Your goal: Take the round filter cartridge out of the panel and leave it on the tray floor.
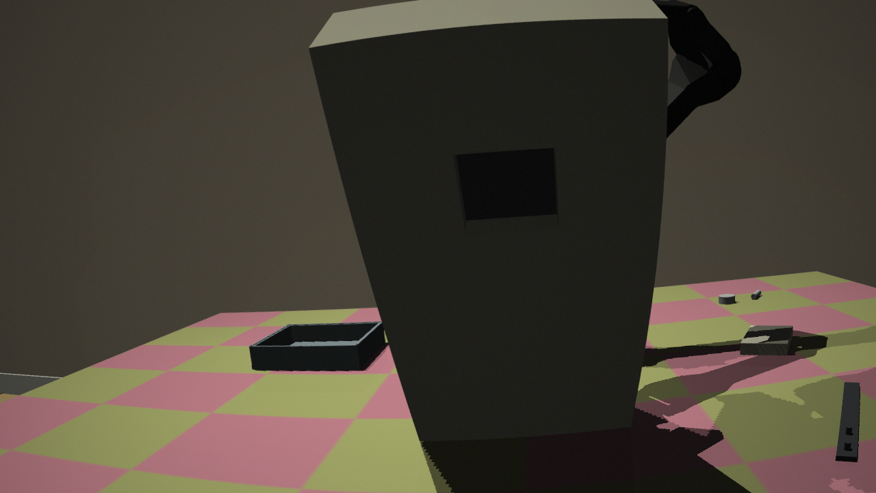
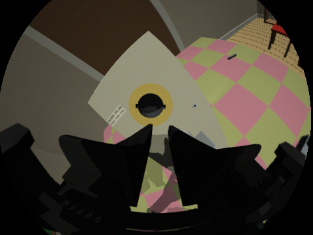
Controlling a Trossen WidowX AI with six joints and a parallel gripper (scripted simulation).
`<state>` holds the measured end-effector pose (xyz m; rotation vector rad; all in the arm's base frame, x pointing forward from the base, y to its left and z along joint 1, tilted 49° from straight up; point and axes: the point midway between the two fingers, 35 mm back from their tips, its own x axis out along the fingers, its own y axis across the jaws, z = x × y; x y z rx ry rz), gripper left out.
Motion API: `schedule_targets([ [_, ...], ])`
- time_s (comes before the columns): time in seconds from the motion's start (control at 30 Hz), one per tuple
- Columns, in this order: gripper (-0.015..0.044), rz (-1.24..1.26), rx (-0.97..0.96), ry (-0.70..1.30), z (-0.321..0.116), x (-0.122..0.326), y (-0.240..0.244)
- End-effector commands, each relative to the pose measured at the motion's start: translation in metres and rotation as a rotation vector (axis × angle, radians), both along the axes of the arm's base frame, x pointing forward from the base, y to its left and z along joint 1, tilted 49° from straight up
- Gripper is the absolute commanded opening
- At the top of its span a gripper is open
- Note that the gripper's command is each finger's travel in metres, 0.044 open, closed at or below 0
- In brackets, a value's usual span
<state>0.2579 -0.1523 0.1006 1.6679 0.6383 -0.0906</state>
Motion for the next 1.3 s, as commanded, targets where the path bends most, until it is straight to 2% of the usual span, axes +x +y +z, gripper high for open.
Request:
schedule_targets([
  [0.0, 0.0094, 0.001, 0.008, 0.0, 0.012, 0.009, -0.014],
  [0.3, 0.0094, 0.001, 0.008, 0.0, 0.012, 0.009, -0.014],
  [0.6, 0.033, 0.0, 0.003, 0.005, 0.058, 0.005, -0.068],
  [0.73, 0.0435, 0.0, 0.003, 0.004, 0.063, 0.004, -0.072],
  [0.8, 0.0383, 0.032, -0.034, 0.004, 0.057, 0.003, -0.067],
  [0.9, 0.0305, 0.186, -0.188, -0.006, 0.034, -0.002, -0.045],
  [1.13, 0.0305, 0.64, -0.511, -0.111, -0.013, -0.025, 0.015],
  [1.27, 0.0305, 0.743, -0.565, -0.153, -0.021, -0.032, 0.028],
])
